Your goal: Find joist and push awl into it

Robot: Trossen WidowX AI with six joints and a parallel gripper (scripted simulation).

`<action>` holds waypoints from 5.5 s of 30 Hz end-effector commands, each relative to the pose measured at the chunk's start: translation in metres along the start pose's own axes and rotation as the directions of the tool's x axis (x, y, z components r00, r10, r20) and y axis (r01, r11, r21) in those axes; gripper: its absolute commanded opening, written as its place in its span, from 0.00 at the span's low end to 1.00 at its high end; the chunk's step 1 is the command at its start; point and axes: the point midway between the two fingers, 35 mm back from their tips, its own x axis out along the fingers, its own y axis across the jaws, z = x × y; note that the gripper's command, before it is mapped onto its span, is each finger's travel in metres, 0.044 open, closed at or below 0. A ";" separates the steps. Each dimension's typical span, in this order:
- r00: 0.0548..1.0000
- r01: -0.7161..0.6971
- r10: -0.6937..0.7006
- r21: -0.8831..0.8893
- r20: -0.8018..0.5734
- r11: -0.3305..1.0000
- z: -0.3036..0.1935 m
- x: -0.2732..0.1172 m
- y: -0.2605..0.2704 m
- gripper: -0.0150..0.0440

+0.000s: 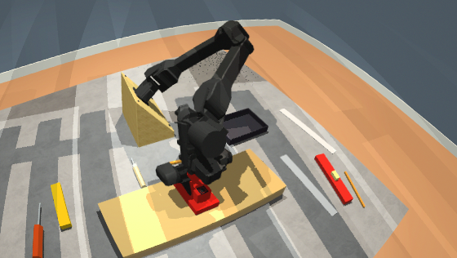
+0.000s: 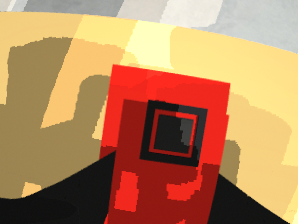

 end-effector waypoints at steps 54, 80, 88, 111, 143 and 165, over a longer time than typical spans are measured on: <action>1.000 -0.006 0.006 -0.001 0.000 1.000 0.000 0.000 0.120 0.25; 1.000 -0.008 0.008 -0.001 0.000 1.000 0.000 -0.001 0.174 0.25; 1.000 -0.009 0.009 -0.001 0.000 1.000 0.000 -0.001 0.188 0.25; 1.000 -0.008 0.008 -0.001 0.000 1.000 0.000 0.000 0.162 0.25; 1.000 -0.005 0.005 -0.001 -0.001 1.000 0.000 0.000 0.096 0.25; 1.000 -0.003 0.003 -0.002 -0.001 1.000 0.000 0.000 0.050 0.25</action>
